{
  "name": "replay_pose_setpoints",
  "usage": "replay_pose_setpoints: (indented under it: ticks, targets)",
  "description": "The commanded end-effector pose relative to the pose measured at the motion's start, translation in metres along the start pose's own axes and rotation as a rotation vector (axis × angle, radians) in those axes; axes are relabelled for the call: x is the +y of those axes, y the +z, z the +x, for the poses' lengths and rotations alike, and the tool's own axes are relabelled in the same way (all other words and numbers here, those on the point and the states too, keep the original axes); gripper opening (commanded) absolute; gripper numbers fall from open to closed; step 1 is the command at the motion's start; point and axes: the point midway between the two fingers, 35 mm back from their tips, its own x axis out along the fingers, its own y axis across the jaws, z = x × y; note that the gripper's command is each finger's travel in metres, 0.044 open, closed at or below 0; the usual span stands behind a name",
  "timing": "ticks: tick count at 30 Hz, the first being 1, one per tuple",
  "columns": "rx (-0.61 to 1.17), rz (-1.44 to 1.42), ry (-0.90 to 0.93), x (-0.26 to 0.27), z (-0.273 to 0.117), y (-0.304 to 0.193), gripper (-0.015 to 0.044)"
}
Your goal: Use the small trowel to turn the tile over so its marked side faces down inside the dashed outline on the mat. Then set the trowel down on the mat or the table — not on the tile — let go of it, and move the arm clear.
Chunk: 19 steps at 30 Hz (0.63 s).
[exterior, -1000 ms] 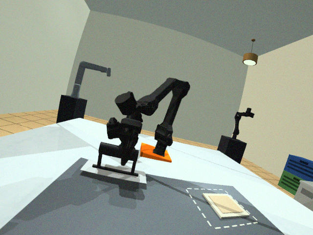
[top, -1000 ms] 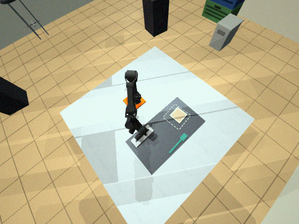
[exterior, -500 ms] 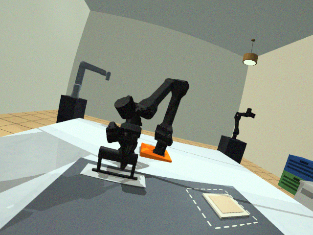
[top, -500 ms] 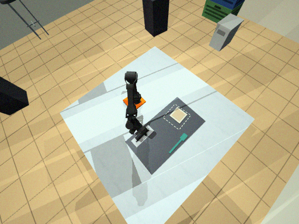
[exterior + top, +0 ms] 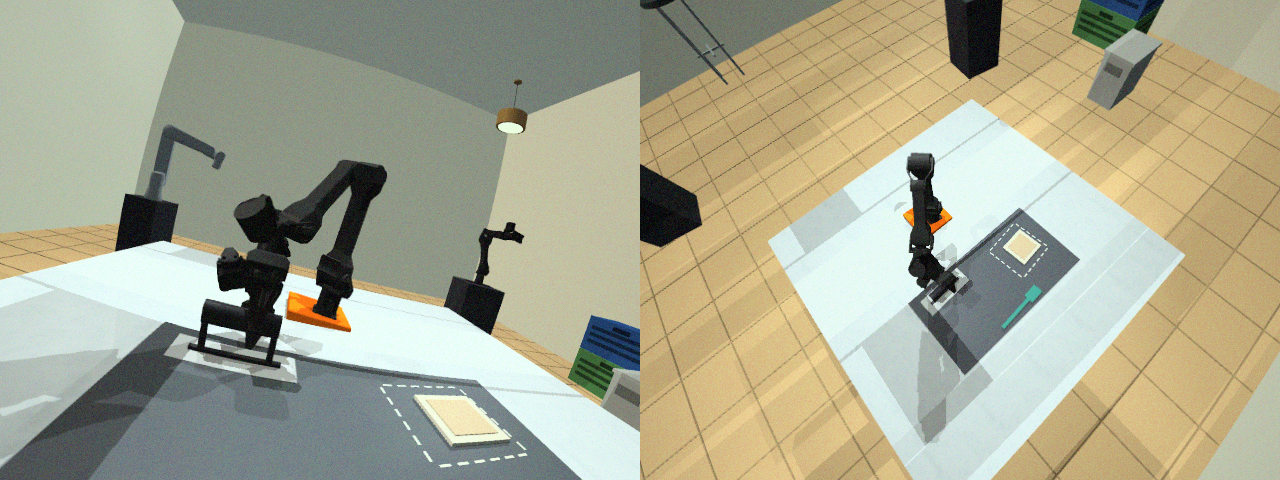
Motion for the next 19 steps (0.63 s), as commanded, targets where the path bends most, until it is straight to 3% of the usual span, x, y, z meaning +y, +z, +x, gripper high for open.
replay_pose_setpoints:
  ticks: [1, 15, 19]
  targets:
    - [0.005, 0.002, 0.002, 0.0, -0.003, 0.0, 0.03]
    - [-0.001, 0.0, -0.005, 0.001, -0.062, 0.0, 0.03]
    - [-0.002, 0.004, -0.013, 0.023, -0.112, -0.012, 0.03]
